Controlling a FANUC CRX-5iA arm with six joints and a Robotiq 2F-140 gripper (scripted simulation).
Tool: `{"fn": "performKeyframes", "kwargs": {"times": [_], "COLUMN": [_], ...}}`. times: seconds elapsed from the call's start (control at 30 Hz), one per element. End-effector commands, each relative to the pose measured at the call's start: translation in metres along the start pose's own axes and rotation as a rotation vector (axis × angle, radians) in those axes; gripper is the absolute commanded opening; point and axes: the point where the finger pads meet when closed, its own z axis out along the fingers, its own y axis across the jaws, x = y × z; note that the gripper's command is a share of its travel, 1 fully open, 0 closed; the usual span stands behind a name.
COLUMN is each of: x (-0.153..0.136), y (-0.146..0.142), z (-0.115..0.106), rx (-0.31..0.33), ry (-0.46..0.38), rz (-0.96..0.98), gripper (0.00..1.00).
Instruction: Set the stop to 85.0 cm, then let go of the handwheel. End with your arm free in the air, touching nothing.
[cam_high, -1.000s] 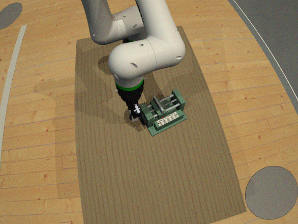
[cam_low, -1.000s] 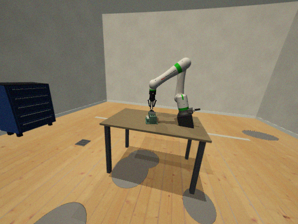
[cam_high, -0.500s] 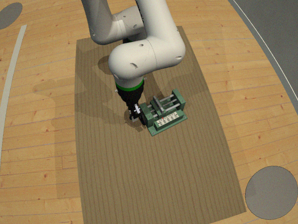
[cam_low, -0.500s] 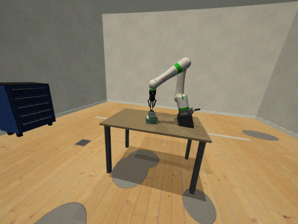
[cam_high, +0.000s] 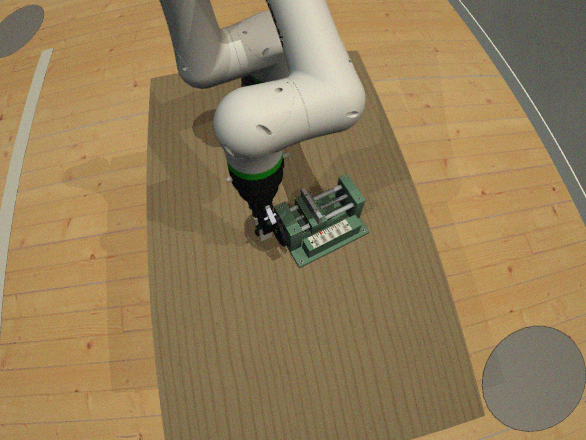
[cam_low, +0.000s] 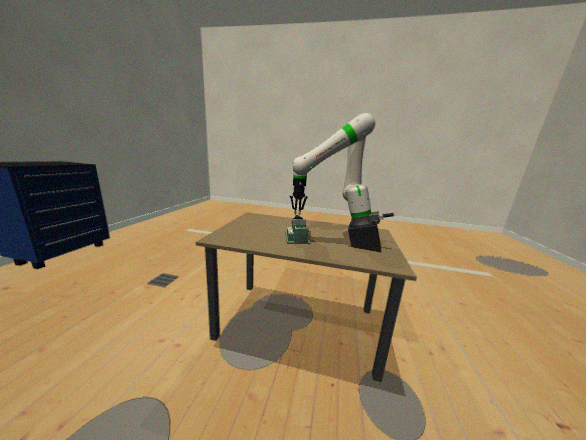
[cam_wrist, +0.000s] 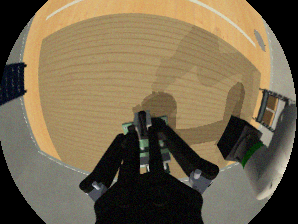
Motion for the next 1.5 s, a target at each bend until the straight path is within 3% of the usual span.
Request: {"fn": "performKeyframes", "kwargs": {"times": [0.0, 1.47], "x": [0.0, 0.0], "y": [-0.001, -0.021], "z": [0.0, 0.011], "rx": [0.0, 0.0], "ry": [0.0, 0.0], "rz": [0.0, 0.0], "gripper": [0.04, 0.04]}}
